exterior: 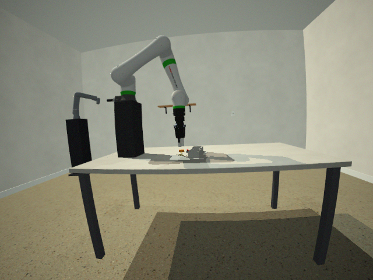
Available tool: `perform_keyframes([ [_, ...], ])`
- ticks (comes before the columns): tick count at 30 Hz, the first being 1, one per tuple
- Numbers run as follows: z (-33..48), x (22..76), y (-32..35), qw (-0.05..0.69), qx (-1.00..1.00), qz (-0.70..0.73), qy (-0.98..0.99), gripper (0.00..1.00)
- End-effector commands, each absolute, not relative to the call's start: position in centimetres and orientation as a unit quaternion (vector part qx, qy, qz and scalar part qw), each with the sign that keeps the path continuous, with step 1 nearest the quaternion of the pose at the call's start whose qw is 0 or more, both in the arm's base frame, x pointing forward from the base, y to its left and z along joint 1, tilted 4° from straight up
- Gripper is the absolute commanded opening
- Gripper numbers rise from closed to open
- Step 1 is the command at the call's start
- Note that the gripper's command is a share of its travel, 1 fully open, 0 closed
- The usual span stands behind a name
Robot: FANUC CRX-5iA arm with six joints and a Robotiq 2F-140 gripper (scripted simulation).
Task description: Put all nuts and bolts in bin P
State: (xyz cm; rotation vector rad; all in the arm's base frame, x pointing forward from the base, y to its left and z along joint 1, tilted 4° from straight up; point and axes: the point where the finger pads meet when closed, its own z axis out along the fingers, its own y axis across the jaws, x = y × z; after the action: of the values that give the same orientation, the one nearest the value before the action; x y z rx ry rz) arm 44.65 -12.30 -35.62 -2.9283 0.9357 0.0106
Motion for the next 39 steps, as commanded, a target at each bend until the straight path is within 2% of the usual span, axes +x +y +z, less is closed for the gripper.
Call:
perform_keyframes([
  [1, -35.6, 44.7, -12.3, 0.034, -0.952, 0.003, 0.304, 0.18],
  [21, -41.6, 44.8, -11.9, 0.034, -0.952, 0.003, 0.304, 0.18],
  [39, -42.9, 44.8, -11.8, 0.034, -0.952, 0.003, 0.304, 0.18],
])
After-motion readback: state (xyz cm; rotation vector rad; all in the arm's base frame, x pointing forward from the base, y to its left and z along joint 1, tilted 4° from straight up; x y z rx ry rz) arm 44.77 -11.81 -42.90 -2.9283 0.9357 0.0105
